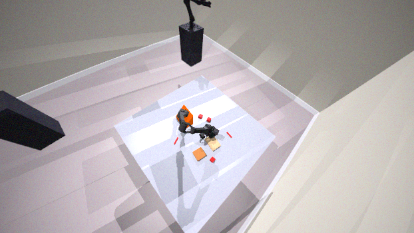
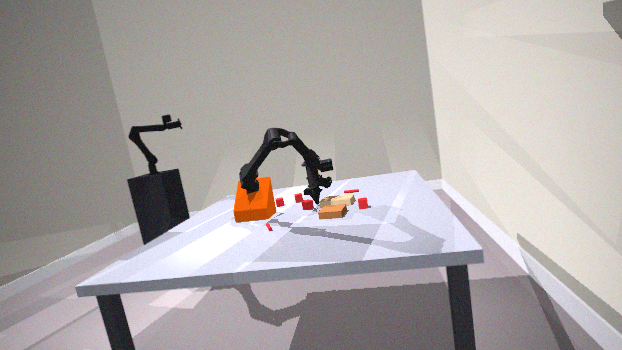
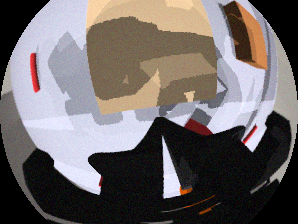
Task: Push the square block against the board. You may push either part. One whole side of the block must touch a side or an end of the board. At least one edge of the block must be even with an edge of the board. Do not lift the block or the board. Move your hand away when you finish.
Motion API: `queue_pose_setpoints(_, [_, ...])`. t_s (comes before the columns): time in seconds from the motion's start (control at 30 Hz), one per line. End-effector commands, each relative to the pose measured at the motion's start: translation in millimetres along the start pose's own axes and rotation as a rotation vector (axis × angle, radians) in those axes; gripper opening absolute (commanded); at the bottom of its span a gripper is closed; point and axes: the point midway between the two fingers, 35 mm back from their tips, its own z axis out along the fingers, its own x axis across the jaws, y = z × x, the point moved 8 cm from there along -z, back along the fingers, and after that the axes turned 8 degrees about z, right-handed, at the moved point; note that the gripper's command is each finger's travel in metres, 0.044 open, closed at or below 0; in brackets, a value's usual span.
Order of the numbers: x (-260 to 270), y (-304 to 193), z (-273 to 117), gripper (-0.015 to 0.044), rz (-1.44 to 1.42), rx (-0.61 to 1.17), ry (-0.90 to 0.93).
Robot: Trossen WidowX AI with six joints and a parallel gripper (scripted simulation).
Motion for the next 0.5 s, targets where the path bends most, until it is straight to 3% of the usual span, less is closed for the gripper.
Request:
queue_pose_setpoints(0.0, [0,-7,-1,0.0,0.003,-0.003,0.004])
queue_pose_setpoints(0.47, [-4,-29,-1,0.0,0.002,-0.002,0.003])
